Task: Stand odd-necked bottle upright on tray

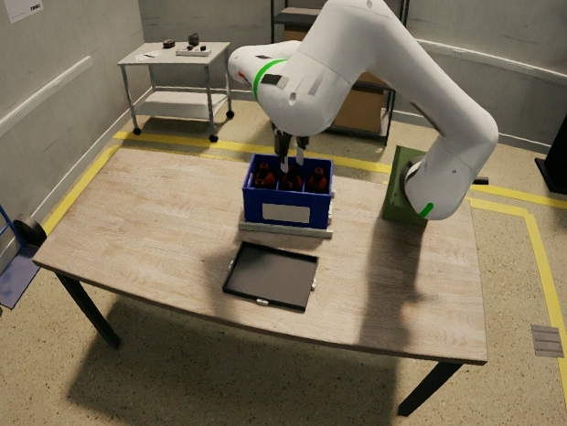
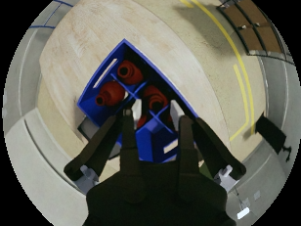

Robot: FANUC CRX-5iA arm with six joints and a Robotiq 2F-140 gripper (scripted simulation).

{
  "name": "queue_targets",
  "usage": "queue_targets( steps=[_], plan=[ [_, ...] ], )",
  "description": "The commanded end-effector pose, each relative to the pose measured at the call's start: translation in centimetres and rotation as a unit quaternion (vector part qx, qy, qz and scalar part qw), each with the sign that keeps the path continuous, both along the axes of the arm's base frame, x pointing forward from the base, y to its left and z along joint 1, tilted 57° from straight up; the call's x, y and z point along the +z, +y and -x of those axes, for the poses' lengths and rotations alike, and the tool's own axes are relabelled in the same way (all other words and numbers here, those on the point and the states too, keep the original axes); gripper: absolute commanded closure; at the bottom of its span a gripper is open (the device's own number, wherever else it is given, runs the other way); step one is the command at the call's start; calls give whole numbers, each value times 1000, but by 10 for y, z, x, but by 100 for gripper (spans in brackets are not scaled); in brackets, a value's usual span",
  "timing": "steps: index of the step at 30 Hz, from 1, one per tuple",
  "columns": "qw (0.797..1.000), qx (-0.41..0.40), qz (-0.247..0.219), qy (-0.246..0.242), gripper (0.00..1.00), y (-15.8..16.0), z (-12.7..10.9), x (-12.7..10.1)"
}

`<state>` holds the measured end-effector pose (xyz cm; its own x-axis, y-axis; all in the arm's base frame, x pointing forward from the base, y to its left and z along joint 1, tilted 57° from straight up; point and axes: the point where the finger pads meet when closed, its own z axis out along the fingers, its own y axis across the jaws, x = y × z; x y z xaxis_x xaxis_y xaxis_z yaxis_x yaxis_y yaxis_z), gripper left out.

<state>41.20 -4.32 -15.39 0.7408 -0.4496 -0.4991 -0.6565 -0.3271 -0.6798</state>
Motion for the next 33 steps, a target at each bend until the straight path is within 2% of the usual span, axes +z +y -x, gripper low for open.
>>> queue_targets(
  steps=[1, 33],
  plan=[
    [1000, 0, 1, 0, 56, 3, -1, -2],
    [1000, 0, 1, 0, 56, 21, -4, -14]
  ],
)
